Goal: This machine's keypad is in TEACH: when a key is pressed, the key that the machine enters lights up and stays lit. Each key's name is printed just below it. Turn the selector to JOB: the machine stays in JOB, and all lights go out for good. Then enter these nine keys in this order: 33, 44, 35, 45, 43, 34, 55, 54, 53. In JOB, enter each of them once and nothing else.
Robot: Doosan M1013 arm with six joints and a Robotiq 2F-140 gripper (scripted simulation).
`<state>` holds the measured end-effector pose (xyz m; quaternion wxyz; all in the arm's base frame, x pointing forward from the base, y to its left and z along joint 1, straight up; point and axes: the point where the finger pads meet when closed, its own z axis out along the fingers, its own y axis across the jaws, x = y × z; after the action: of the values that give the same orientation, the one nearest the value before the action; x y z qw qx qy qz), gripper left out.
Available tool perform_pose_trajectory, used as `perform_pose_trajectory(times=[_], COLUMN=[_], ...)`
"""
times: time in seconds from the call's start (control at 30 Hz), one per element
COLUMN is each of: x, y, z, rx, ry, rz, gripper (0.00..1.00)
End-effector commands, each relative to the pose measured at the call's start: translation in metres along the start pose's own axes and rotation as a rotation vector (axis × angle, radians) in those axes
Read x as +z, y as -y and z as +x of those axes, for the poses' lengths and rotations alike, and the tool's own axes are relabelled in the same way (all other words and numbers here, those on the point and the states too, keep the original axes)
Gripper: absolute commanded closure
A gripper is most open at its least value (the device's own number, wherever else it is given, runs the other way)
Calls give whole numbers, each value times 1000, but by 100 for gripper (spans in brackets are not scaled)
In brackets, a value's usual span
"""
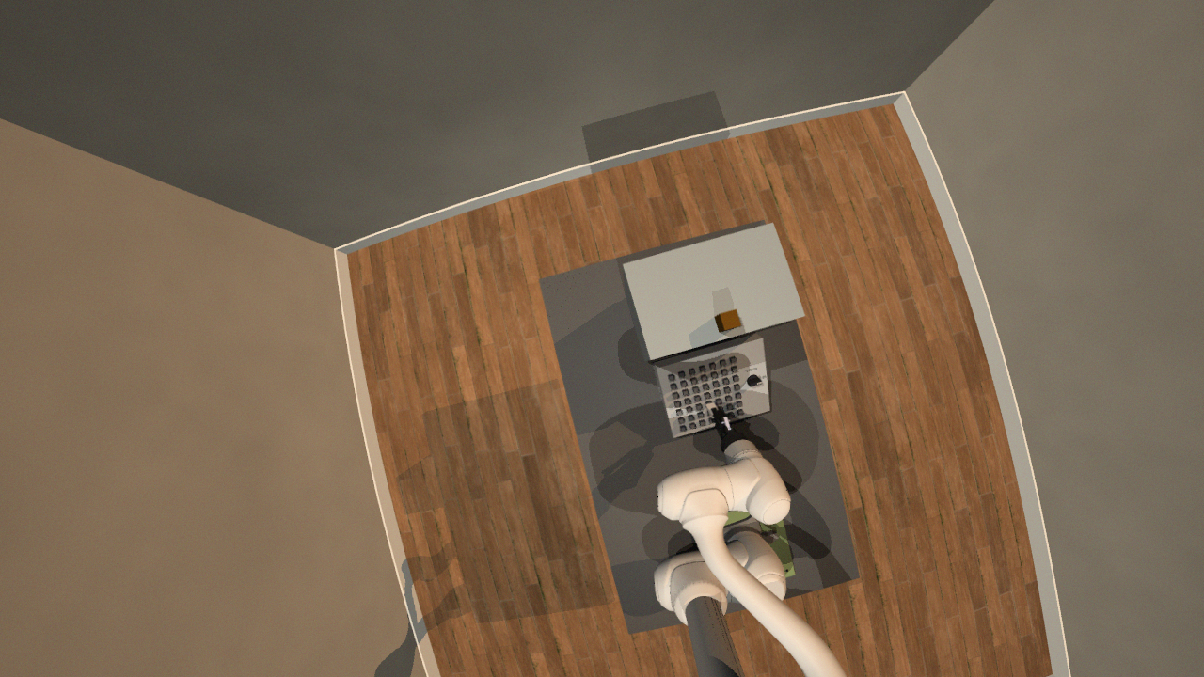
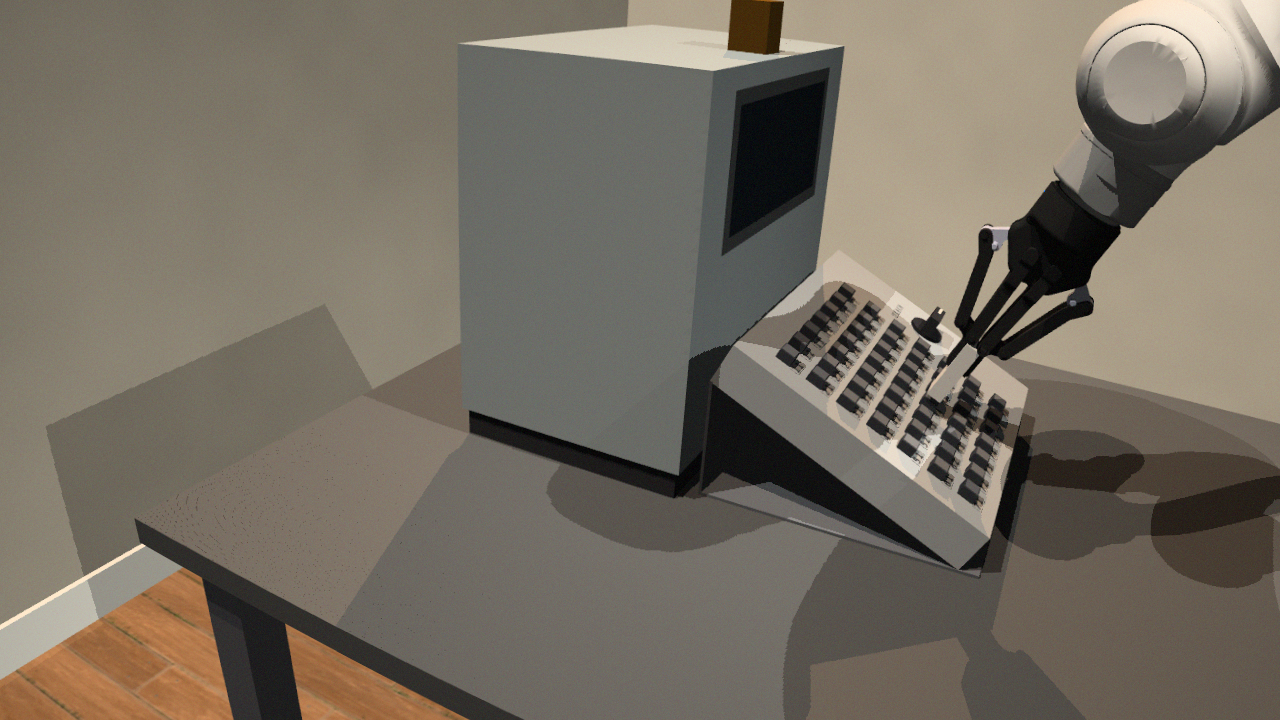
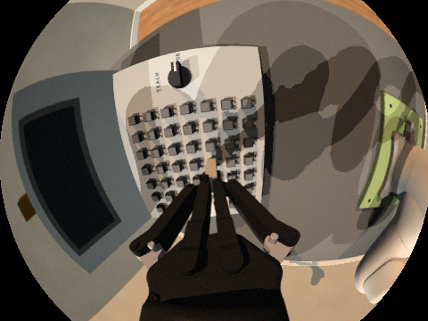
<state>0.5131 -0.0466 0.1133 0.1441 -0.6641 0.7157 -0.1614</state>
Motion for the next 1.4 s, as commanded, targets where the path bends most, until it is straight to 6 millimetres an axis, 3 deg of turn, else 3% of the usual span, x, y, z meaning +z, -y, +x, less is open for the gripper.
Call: perform_pose_trajectory(times=[0.0, 1.37], x=[3, 13], y=[-1, -1], z=[-1, -1], rx=[2, 2], ry=[3, 3], rz=[1, 1], gripper=[100, 100])
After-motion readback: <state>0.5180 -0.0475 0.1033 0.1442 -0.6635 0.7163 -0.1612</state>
